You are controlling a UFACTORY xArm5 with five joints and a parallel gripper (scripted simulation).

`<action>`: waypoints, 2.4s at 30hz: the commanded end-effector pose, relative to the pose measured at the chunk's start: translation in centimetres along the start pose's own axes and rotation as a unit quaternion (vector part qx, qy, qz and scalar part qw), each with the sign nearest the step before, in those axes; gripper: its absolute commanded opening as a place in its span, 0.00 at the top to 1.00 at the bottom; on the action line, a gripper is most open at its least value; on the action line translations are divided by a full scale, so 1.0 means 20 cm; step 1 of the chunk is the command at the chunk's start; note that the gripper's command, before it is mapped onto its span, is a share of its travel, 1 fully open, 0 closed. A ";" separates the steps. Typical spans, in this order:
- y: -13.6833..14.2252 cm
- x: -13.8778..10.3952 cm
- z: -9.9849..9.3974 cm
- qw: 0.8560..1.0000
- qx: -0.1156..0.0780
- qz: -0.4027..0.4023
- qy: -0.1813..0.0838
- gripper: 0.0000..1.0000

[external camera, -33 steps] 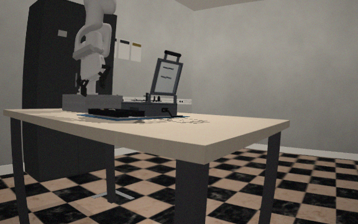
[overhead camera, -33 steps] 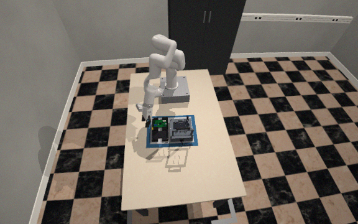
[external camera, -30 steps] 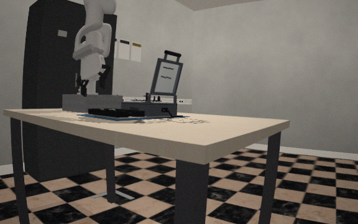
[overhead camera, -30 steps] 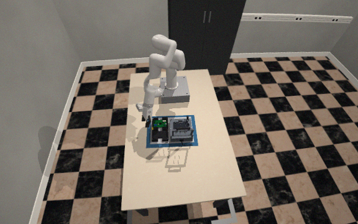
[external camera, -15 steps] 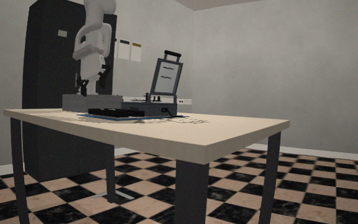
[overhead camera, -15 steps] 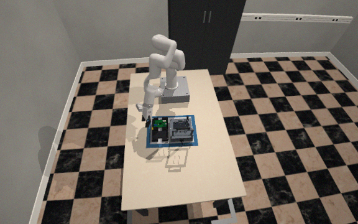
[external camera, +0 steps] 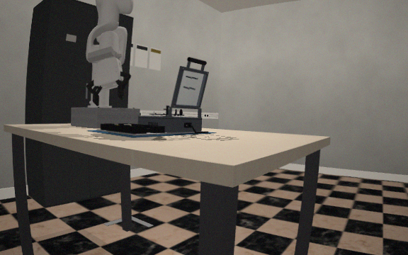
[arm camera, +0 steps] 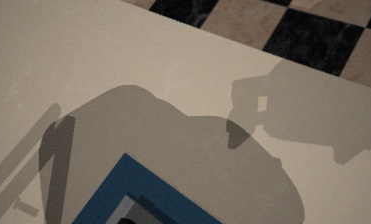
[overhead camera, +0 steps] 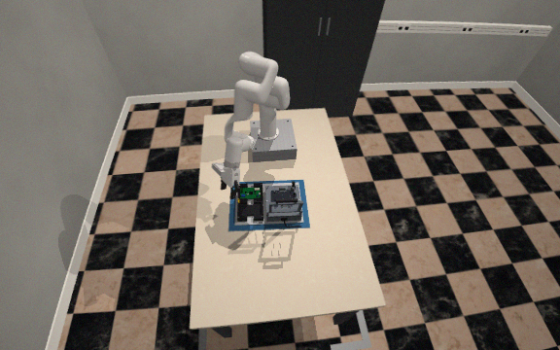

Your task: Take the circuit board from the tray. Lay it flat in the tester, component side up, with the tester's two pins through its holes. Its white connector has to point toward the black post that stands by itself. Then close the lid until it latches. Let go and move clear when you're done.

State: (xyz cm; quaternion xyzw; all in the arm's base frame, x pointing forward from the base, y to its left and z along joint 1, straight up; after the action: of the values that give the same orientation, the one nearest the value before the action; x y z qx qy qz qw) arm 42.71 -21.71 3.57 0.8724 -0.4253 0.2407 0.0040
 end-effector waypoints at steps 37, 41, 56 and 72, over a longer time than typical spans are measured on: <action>-0.27 0.03 -0.47 0.763 0.044 -0.633 -0.125 0.00; -0.29 0.03 -0.53 0.720 0.056 -0.679 -0.133 0.00; -0.33 -0.02 -0.79 0.520 0.110 -0.832 -0.156 0.00; -0.35 -0.09 -1.07 0.307 0.171 -0.922 -0.160 0.00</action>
State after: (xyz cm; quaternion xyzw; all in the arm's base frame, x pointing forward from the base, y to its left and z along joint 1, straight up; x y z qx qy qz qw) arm 38.45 -11.75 22.25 0.7255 0.6881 0.0068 0.0121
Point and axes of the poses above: the point where the finger pads meet when closed, its own z axis out along the fingers, its own y axis across the jaws, x = y × z, the point moved 1 cm from there along -z, back along the fingers, and after that the axes turned 5 degrees about -z, right-handed, at the moved point
